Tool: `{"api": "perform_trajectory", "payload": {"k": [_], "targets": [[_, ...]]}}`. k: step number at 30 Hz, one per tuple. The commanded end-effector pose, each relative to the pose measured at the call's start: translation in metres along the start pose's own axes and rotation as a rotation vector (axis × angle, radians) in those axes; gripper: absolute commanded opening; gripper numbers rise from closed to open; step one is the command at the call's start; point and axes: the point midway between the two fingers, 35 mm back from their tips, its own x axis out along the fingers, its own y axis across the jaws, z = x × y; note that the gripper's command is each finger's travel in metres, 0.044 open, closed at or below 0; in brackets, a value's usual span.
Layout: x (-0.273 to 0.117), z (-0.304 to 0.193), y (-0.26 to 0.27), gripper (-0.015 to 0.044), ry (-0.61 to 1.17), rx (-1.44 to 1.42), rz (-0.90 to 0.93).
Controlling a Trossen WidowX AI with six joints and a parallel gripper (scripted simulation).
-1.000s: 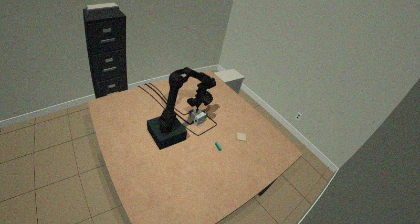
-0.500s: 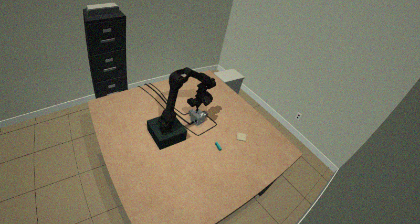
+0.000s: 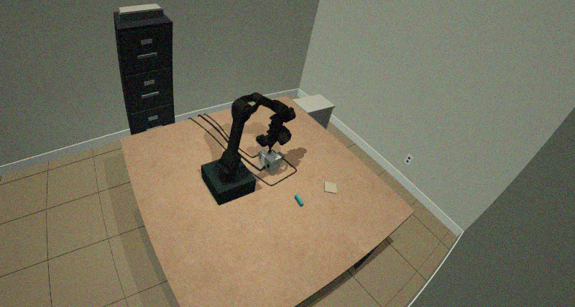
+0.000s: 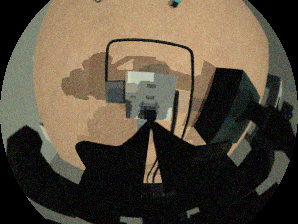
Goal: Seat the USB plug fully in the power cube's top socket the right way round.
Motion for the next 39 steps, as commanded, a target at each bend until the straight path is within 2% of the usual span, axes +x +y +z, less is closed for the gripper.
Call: {"api": "perform_trajectory", "payload": {"k": [1, 39], "targets": [[0.0009, -0.0006, 0.0002, 0.0000, 0.005, -0.005, 0.001], [0.0055, -0.0003, 0.0002, 0.0000, 0.005, -0.005, 0.001]]}}
